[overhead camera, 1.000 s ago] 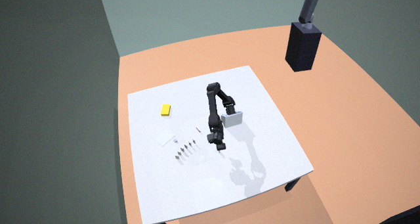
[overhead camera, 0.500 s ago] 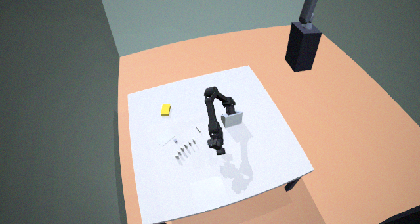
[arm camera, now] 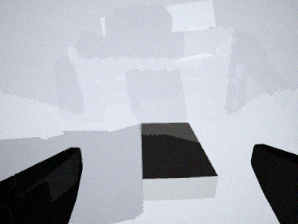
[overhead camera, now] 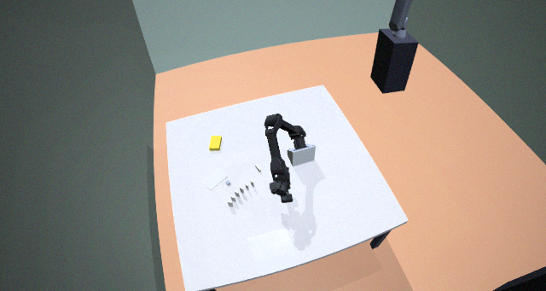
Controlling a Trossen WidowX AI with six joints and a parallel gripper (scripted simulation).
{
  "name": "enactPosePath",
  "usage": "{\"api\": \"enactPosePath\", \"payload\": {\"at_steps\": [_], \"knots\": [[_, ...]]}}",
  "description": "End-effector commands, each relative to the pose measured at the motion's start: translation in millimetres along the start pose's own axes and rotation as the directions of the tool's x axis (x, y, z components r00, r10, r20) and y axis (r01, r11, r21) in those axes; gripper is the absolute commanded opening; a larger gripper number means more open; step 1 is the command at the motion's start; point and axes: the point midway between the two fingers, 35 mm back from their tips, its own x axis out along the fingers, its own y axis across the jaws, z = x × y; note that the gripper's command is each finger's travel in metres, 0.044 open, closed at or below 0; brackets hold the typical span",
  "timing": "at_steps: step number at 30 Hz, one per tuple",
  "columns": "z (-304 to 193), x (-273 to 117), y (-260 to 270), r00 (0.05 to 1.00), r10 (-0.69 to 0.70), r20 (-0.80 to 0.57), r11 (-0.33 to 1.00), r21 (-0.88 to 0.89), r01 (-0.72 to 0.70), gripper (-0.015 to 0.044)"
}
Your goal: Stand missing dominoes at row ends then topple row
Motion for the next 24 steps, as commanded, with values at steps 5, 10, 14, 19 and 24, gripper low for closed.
{"api": "enactPosePath", "payload": {"at_steps": [5,10,14,19,24], "knots": [[0,2,-1,1.0,-0.004,0.004,1.0,-0.006,0.004,0.0177],[0,2,-1,1.0,-0.004,0.004,1.0,-0.006,0.004,0.0107],[0,2,-1,1.0,-0.004,0.004,1.0,-0.006,0.004,0.0107],[1,-8,1,1.0,-0.003,0.003,1.0,-0.006,0.003,0.0107],[2,-89,6,1.0,0.002,-0.002,1.0,-0.004,-0.002,0.0107]]}}
